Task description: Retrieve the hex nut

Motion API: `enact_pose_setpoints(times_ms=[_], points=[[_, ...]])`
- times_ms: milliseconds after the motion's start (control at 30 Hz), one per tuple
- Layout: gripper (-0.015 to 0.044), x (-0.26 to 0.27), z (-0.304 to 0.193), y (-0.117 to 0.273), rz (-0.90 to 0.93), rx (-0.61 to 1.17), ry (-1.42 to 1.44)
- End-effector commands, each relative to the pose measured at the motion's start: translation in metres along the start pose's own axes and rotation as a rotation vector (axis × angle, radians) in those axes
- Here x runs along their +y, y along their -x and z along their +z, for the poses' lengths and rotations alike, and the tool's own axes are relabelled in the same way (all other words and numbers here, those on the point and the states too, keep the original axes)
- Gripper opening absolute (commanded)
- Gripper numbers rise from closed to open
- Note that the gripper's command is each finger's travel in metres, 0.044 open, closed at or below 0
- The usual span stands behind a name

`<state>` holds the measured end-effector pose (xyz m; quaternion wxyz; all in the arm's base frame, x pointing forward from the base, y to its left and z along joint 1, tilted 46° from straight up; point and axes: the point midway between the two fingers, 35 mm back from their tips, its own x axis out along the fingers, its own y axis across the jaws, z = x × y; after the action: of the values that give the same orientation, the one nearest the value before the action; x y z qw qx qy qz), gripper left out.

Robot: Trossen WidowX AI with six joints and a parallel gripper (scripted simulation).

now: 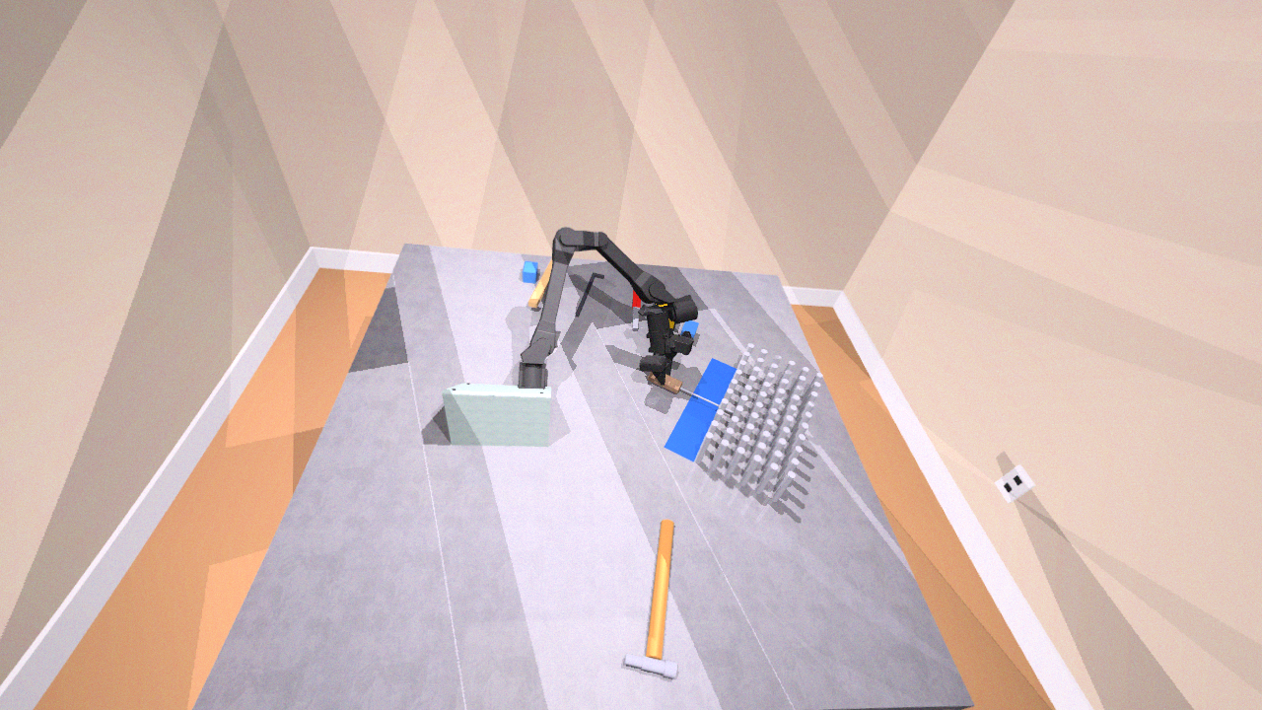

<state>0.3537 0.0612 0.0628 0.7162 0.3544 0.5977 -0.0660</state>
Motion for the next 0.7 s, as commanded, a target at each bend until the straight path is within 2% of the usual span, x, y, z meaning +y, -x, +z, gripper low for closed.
enact_pose_setpoints(times_ms=[0, 667], points=[[0.0, -0.002, -0.004, 0.002, -0.007, -0.002, -0.005], [0.0, -0.002, -0.016, 0.007, -0.006, -0.002, -0.006]])
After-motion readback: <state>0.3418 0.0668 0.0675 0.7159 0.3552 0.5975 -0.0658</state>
